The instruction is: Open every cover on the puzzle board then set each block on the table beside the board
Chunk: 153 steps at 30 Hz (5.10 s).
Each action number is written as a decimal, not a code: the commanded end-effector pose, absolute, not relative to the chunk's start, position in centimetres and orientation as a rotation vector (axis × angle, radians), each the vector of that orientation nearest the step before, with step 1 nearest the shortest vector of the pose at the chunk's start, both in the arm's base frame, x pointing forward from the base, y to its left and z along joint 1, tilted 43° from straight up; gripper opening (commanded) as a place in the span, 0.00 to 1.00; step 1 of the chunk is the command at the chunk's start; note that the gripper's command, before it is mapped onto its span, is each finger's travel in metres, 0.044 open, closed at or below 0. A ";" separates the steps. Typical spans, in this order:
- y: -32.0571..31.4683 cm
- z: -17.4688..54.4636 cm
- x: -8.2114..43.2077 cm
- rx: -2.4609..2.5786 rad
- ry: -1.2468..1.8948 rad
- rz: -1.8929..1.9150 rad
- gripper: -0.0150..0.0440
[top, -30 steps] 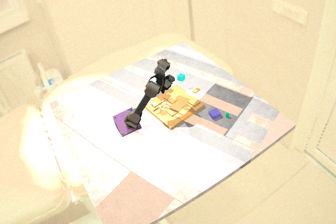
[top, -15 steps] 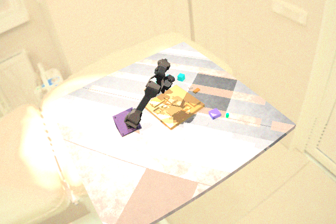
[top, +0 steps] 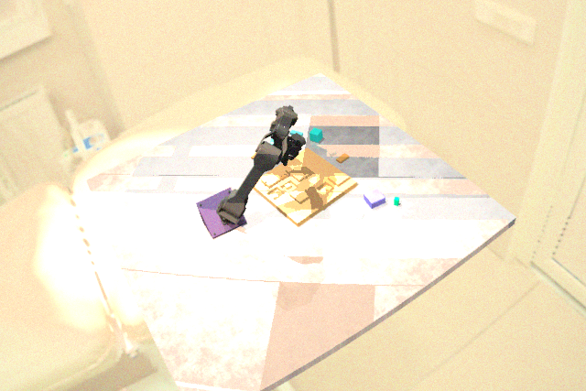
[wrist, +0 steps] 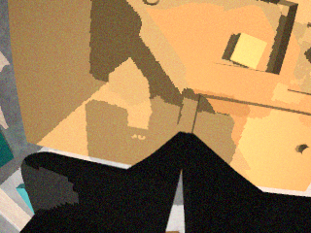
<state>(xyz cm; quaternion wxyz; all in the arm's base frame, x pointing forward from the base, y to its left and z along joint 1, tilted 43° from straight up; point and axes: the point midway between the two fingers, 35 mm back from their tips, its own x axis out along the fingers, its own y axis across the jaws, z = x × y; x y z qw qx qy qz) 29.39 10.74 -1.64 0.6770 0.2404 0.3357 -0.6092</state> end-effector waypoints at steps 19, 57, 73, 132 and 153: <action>9.2 -3.4 29.3 0.531 0.755 -1.369 0.25; 8.7 -5.1 31.2 0.531 0.753 -1.369 0.25; 9.0 -5.3 32.9 0.532 0.752 -1.368 0.25; 7.9 -3.9 39.0 0.533 0.748 -1.368 0.25; 6.7 -2.8 40.6 0.533 0.747 -1.368 0.25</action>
